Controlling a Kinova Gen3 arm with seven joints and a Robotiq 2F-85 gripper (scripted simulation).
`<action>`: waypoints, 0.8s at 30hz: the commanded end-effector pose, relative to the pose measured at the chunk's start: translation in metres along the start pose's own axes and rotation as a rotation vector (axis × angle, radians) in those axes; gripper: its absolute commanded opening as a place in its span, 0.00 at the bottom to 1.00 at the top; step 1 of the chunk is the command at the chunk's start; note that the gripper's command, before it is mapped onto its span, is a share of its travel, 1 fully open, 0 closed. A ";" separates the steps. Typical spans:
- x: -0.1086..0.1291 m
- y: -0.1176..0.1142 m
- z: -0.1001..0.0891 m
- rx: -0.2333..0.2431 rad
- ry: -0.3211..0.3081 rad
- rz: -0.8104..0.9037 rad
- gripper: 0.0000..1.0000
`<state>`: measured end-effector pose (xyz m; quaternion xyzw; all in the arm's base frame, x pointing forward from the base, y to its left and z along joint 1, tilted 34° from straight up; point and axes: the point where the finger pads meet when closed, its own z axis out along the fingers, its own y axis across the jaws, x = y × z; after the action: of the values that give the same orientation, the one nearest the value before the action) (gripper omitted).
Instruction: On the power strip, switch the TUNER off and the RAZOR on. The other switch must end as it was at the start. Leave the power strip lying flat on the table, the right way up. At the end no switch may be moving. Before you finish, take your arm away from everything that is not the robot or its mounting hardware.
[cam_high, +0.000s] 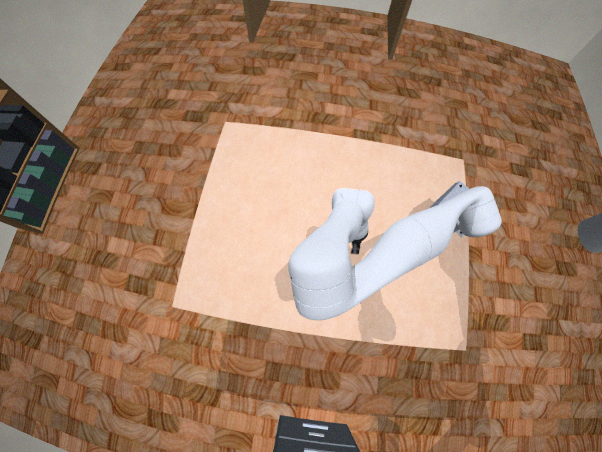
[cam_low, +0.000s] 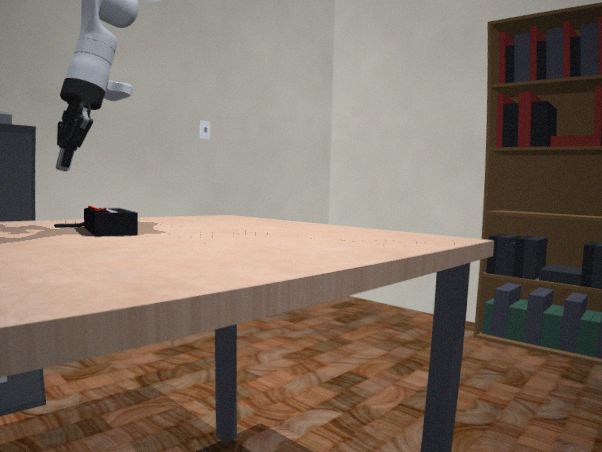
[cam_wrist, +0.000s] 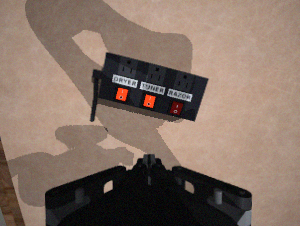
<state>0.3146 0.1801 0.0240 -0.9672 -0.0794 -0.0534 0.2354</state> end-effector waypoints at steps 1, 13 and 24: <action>-0.001 0.001 0.001 -0.002 -0.003 0.001 0.00; 0.004 0.001 0.019 -0.001 -0.003 0.001 0.00; 0.007 0.001 0.029 -0.001 -0.003 0.001 0.00</action>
<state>0.3247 0.1939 0.0027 -0.9668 -0.0789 -0.0553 0.2368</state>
